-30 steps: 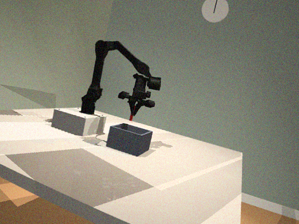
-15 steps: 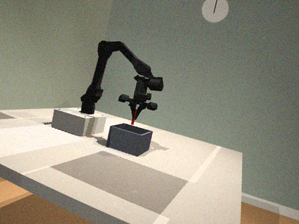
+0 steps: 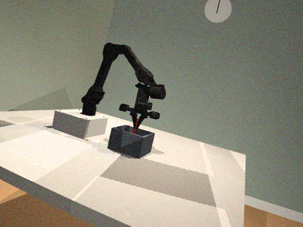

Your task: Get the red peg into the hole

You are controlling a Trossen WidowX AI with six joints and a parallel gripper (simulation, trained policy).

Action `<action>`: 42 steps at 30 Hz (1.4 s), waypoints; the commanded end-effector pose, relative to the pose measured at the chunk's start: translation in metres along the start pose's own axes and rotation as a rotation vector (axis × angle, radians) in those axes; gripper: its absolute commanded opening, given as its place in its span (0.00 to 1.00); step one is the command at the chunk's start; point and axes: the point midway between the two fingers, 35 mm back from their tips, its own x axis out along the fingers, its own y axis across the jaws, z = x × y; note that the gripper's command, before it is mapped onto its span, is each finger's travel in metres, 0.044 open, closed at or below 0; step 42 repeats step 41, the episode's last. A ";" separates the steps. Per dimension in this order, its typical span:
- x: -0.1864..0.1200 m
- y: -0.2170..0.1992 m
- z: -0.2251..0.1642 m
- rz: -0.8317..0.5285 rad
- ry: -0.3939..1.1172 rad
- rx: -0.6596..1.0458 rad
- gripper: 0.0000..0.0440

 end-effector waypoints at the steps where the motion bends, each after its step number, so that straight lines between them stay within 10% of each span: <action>1: 0.012 0.000 0.001 -0.003 0.015 -0.008 0.11; 9: 0.031 -0.002 0.001 -0.037 0.046 -0.054 0.31; 23: 0.035 0.017 0.047 0.008 -0.031 -0.064 0.99; 42: 0.028 0.022 0.088 0.047 -0.133 -0.042 1.00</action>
